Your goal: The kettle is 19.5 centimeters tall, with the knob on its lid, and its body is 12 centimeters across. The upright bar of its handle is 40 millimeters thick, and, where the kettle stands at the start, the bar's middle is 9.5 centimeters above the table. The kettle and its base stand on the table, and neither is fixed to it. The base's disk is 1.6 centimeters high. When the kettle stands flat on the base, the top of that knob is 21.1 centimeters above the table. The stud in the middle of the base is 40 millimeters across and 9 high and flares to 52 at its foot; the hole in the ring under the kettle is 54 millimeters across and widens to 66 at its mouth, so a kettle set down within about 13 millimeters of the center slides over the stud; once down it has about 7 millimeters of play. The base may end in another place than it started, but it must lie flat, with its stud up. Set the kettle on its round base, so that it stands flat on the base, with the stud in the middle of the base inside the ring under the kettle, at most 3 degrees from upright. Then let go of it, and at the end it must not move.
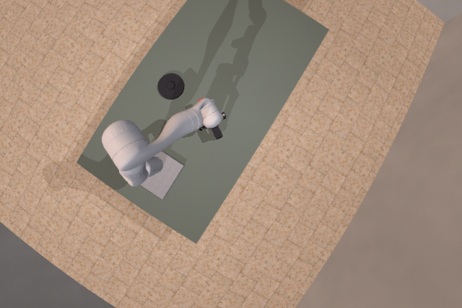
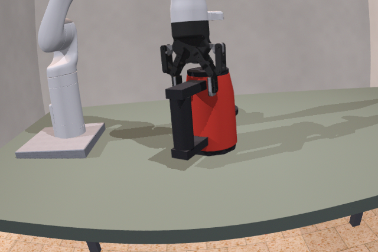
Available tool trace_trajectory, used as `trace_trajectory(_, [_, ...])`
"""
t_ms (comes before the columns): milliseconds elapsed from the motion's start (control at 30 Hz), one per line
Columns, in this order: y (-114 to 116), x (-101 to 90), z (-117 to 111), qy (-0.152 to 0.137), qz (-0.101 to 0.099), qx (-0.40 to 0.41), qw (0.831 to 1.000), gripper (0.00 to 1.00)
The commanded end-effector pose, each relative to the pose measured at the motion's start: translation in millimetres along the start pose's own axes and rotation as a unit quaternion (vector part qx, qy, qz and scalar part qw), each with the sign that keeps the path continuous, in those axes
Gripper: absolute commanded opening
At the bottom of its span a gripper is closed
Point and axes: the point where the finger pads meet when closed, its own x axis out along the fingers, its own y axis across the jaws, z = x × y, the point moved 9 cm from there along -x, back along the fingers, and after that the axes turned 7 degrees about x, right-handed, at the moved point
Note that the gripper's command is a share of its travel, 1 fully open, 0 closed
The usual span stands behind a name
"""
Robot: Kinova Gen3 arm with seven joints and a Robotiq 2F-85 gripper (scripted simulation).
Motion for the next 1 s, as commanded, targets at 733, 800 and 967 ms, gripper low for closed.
trace_trajectory(733, [0.3, -0.6, -0.1, 0.0, 0.001, 0.0, 1.0, 0.0])
trace_trajectory(800, [0.3, -0.6, -0.1, 0.0, 0.001, 0.0, 1.0, 0.0])
trace_trajectory(967, [0.3, -0.6, -0.1, 0.0, 0.001, 0.0, 1.0, 0.0])
